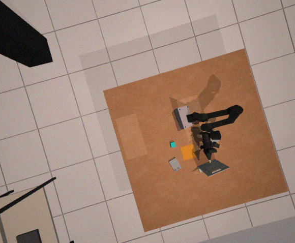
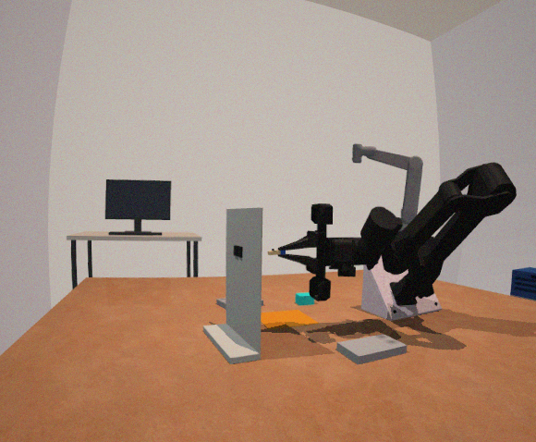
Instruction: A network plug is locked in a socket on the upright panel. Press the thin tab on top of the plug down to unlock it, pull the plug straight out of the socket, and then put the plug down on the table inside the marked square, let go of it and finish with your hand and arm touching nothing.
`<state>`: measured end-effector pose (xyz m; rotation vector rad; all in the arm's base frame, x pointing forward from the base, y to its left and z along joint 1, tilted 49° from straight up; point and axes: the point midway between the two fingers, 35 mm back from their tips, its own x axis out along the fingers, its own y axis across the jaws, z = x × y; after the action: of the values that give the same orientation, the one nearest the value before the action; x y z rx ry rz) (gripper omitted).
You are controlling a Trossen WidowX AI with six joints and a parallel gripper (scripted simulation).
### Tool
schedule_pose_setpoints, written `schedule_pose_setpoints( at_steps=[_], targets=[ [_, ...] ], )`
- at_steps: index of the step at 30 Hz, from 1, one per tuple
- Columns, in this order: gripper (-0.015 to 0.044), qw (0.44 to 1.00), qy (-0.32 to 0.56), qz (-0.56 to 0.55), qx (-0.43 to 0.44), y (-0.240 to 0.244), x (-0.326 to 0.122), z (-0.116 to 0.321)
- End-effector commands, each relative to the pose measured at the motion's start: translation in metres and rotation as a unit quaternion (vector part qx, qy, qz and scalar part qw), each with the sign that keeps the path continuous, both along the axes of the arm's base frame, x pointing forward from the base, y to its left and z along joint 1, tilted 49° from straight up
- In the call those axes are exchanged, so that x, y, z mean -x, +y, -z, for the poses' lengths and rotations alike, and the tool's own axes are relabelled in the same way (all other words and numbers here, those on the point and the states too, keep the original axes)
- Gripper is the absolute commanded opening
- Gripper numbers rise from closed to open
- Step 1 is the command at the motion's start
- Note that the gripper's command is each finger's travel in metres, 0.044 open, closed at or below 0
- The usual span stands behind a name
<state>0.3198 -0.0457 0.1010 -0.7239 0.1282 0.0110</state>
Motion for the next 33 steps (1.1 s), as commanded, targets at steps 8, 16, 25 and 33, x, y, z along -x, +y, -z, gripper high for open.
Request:
schedule_pose_setpoints(
  at_steps=[8,16,25,33],
  targets=[
    [0.0000,1.000,0.000,0.000,0.000,-0.003,0.003,-0.001],
    [0.0000,1.000,0.000,-0.001,0.001,-0.014,0.005,-0.011],
    [0.0000,1.000,0.000,-0.001,0.002,-0.025,0.010,-0.023],
    [0.0000,1.000,0.000,-0.002,0.003,-0.035,0.016,-0.033]
  ],
)
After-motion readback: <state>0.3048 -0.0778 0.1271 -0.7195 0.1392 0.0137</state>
